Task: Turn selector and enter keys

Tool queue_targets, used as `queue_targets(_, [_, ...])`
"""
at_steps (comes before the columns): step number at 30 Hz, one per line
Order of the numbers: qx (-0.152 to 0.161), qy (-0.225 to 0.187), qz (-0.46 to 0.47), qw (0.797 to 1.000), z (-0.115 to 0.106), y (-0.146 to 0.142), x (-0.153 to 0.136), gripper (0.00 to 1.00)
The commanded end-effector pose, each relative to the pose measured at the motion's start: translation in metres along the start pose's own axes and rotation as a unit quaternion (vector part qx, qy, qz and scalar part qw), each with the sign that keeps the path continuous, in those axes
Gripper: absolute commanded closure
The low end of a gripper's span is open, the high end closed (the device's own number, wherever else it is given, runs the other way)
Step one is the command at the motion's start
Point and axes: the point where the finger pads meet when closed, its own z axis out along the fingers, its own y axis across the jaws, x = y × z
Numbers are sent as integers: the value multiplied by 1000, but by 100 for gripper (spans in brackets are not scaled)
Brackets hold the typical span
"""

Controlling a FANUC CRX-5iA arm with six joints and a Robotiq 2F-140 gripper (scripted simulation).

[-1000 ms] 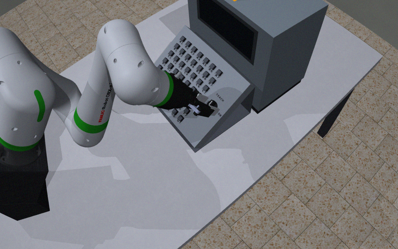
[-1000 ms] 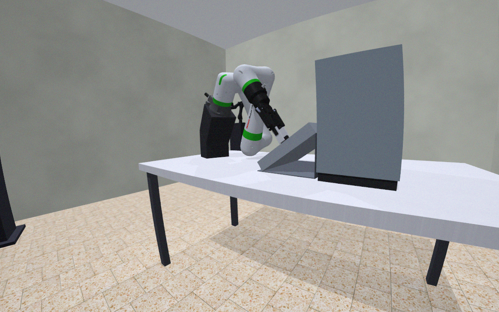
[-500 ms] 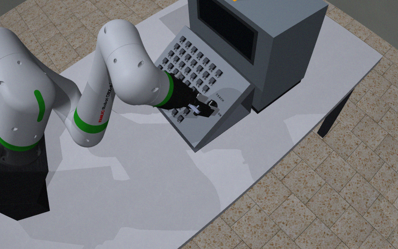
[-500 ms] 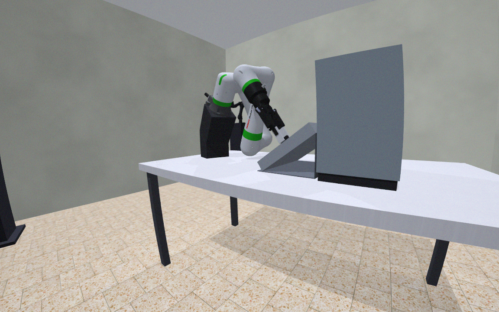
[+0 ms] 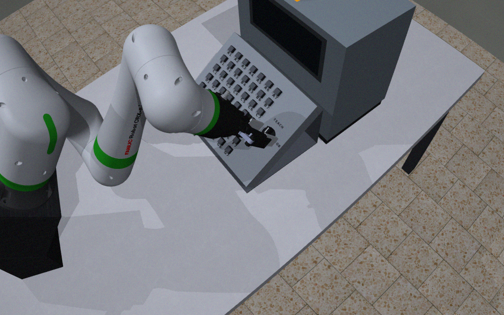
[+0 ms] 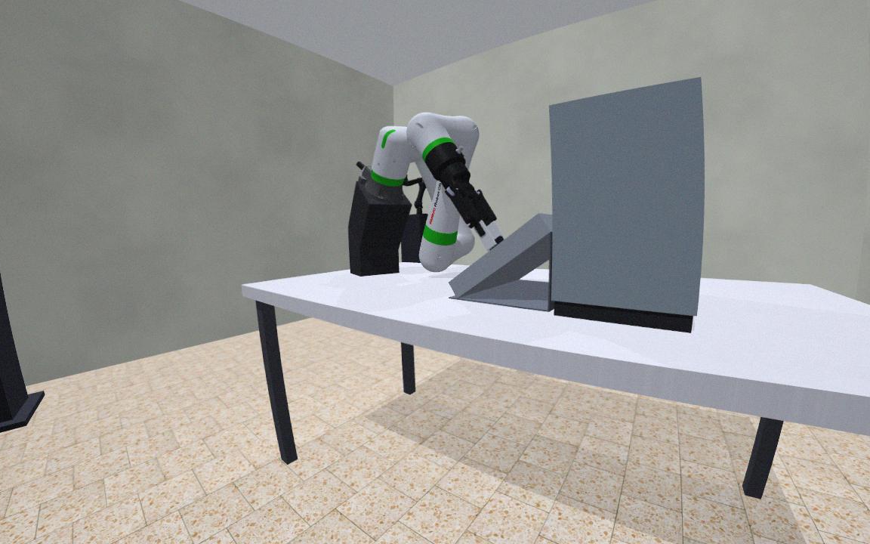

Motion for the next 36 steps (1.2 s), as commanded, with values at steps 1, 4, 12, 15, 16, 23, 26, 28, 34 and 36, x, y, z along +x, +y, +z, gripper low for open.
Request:
queue_targets(1, [0,0,0,1000,0,0,0,67])
queue_targets(4, [0,0,0,1000,0,0,0,67])
queue_targets(12, [0,0,0,1000,0,0,0,100])
queue_targets(15, [0,0,0,1000,0,0,0,100])
queue_targets(16, [0,0,0,1000,0,0,0,100])
queue_targets(23, [0,0,0,1000,0,0,0,100])
queue_targets(26, [0,0,0,1000,0,0,0,100])
queue_targets(28, [0,0,0,1000,0,0,0,100])
queue_targets(34, [0,0,0,1000,0,0,0,100])
queue_targets(36, [0,0,0,1000,0,0,0,100])
